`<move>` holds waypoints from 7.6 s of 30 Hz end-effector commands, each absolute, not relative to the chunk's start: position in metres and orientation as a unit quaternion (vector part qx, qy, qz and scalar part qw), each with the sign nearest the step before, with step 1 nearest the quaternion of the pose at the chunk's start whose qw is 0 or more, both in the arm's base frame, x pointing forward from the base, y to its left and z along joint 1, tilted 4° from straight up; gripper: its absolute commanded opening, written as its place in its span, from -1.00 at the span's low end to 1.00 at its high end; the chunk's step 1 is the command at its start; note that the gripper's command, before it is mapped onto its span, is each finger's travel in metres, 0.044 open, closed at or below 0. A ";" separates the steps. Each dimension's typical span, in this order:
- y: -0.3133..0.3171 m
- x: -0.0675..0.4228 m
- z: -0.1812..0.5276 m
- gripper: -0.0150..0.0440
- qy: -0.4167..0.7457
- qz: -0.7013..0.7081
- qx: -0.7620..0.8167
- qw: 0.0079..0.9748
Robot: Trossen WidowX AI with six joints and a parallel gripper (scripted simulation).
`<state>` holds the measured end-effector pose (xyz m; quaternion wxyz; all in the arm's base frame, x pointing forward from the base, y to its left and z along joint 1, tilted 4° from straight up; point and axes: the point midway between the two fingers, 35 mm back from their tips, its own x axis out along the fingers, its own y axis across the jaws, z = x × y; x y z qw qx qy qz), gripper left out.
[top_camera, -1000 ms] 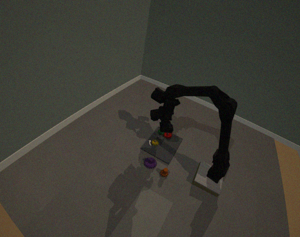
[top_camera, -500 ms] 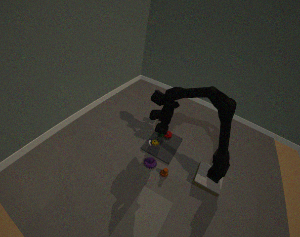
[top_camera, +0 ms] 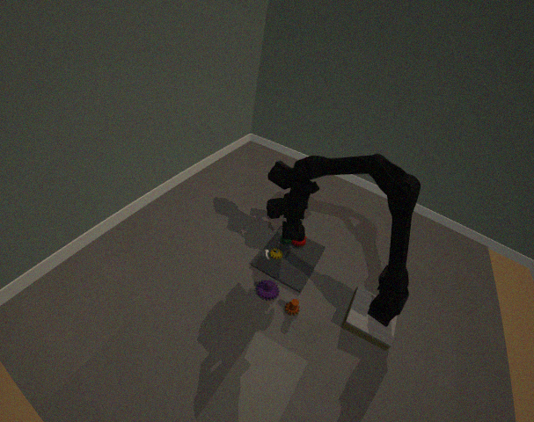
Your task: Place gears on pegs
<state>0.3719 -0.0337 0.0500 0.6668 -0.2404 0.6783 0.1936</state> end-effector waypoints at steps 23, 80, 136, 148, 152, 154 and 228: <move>-0.034 0.372 0.045 -0.49 0.689 0.151 -0.199 0.680; 0.154 0.208 0.060 1.00 0.708 -0.053 0.015 0.704; 0.154 0.211 0.032 -0.49 0.708 -0.053 0.015 0.704; 0.157 0.216 0.058 -0.49 0.708 -0.053 0.015 0.704; 0.158 0.217 0.068 -0.49 0.708 -0.053 0.015 0.704; 0.158 0.217 0.072 -0.49 0.708 -0.053 0.015 0.704; 0.120 0.277 0.147 -0.49 0.704 -0.056 0.020 0.707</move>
